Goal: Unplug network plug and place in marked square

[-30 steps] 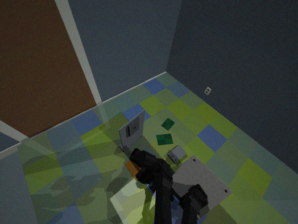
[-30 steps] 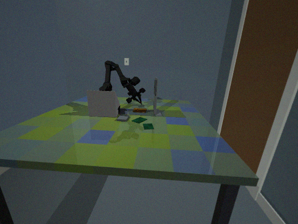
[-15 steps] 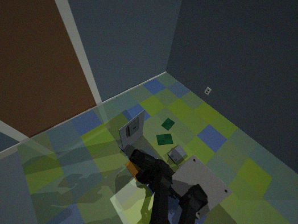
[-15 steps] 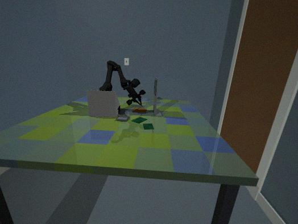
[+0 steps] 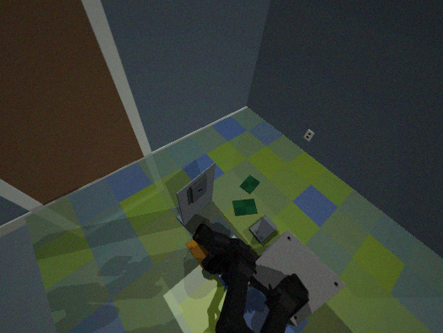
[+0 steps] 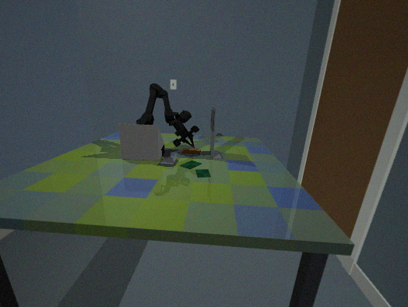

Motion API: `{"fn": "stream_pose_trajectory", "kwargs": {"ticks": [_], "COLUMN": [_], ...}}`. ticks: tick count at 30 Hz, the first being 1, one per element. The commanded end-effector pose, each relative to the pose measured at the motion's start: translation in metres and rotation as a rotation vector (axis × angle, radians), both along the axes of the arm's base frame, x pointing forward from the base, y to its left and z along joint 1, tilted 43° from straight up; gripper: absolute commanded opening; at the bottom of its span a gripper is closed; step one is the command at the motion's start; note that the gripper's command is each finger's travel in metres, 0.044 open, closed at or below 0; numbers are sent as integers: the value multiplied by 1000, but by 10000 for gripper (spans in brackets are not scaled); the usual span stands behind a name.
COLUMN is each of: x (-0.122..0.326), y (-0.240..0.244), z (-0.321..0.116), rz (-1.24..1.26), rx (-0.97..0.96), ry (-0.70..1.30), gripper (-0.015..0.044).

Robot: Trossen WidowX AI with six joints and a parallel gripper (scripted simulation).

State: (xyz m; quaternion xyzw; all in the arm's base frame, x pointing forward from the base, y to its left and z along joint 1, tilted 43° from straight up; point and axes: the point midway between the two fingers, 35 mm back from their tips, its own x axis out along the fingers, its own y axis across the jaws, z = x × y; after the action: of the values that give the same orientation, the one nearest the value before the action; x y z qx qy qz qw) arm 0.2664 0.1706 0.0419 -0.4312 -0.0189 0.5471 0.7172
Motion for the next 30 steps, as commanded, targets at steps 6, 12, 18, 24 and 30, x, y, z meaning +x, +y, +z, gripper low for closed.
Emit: {"fn": "stream_pose_trajectory", "kwargs": {"ticks": [6,12,18,24,30], "x": [-5,-7,-6,-6,-6], "y": [6,10,11,14,13], "z": [-9,-13,-13,-14,-13], "rz": [-4,-5,-5,-5,-1], "rx": [-1,1,1,1,3], "ry": [10,10,10,10,6], "gripper": [0,0,0,0,0]}}
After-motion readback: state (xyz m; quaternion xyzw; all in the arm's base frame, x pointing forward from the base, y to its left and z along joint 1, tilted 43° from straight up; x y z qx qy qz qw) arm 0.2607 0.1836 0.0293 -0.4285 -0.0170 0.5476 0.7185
